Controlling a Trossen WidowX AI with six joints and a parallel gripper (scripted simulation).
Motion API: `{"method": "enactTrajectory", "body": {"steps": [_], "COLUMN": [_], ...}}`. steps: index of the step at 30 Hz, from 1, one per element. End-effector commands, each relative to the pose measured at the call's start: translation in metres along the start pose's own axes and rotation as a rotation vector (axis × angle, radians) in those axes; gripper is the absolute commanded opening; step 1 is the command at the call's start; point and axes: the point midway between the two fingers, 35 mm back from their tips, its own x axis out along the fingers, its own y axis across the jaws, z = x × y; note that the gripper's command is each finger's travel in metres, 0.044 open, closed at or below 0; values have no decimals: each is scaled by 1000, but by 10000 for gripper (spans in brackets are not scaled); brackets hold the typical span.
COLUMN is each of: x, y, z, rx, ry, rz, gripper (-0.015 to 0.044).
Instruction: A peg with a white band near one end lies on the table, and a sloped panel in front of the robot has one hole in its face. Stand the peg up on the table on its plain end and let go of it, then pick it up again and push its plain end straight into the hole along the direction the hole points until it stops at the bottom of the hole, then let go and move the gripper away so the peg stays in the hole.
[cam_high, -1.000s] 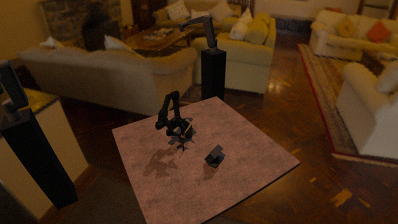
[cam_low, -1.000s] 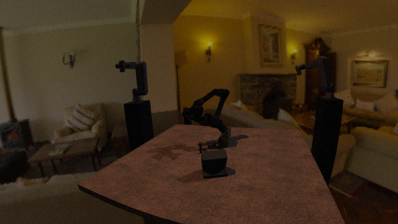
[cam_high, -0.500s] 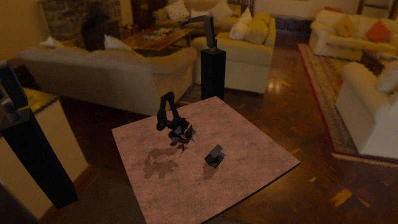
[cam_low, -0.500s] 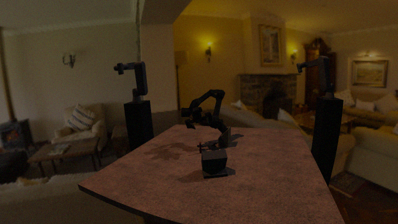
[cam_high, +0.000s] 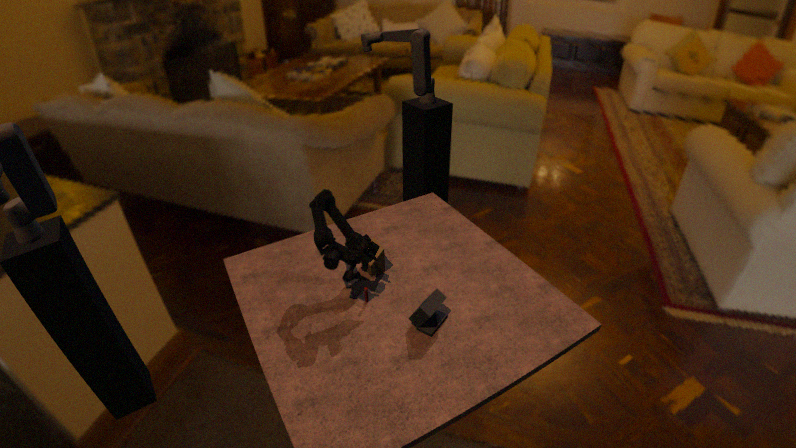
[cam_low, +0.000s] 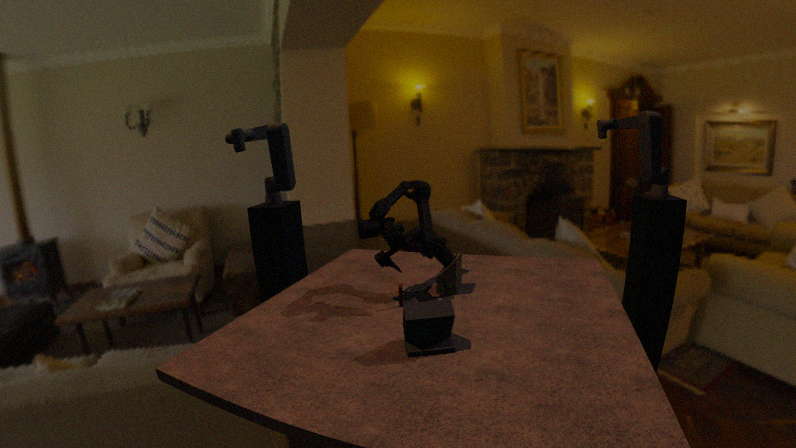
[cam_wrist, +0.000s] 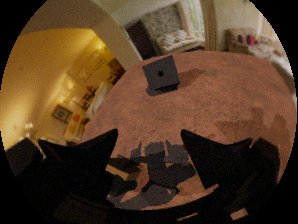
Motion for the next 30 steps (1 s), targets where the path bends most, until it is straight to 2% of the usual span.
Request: {"method": "enactTrajectory", "body": {"steps": [1, 14, 22, 30], "x": [4, 11, 11, 10], "y": [-3, -13, -25, -36], "z": [-6, -21, -16, 4], "rx": [39, 57, -4, -111], "ry": [134, 524, 703, 802], "rz": [-2, -123, -294, -513], "gripper": [440, 440, 440, 440]}}
